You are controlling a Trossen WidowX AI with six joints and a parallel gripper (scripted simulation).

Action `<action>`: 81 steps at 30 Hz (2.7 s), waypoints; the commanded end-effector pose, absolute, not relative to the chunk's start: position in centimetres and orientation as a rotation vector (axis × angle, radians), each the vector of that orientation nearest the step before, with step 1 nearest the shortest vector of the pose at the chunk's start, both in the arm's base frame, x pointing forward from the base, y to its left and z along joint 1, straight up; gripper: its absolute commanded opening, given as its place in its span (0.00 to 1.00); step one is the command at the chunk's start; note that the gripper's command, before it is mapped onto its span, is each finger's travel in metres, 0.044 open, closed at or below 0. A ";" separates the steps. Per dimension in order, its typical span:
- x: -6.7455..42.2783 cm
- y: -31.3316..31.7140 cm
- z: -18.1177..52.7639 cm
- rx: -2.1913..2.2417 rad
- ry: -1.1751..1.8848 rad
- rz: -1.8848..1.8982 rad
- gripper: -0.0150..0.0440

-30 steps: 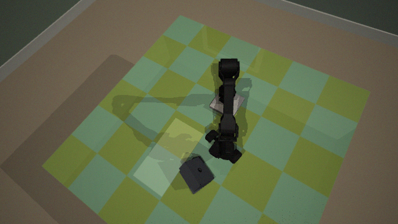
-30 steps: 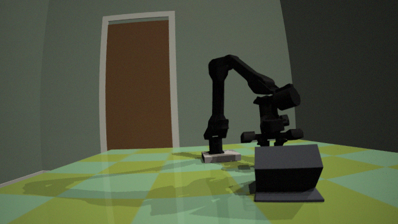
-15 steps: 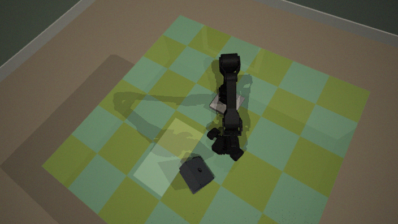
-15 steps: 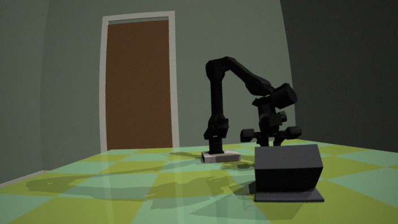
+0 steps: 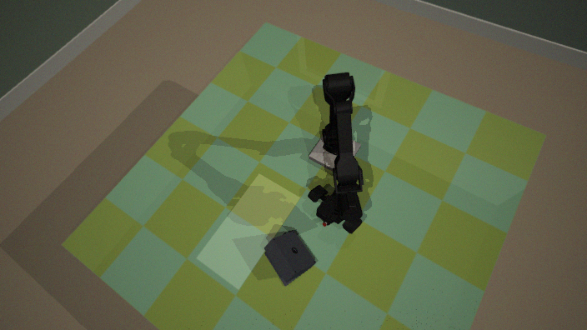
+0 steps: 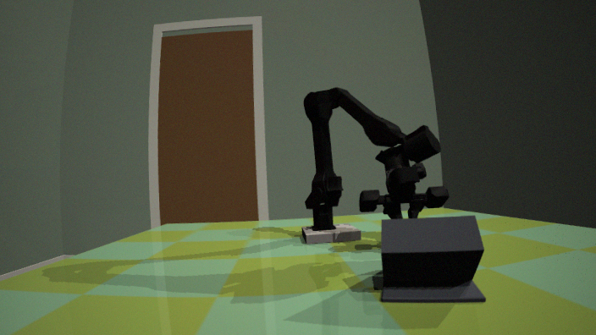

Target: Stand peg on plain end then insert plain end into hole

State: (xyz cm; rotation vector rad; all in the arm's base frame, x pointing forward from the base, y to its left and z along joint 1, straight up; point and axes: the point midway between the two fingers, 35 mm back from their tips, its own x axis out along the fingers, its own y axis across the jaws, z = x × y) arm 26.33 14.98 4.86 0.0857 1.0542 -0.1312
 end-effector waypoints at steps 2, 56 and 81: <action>26.1 15.0 5.1 0.086 1.005 -0.136 0.34; 22.6 15.5 6.0 0.053 0.544 -0.148 0.34; 20.9 15.7 5.9 0.037 0.330 -0.153 0.34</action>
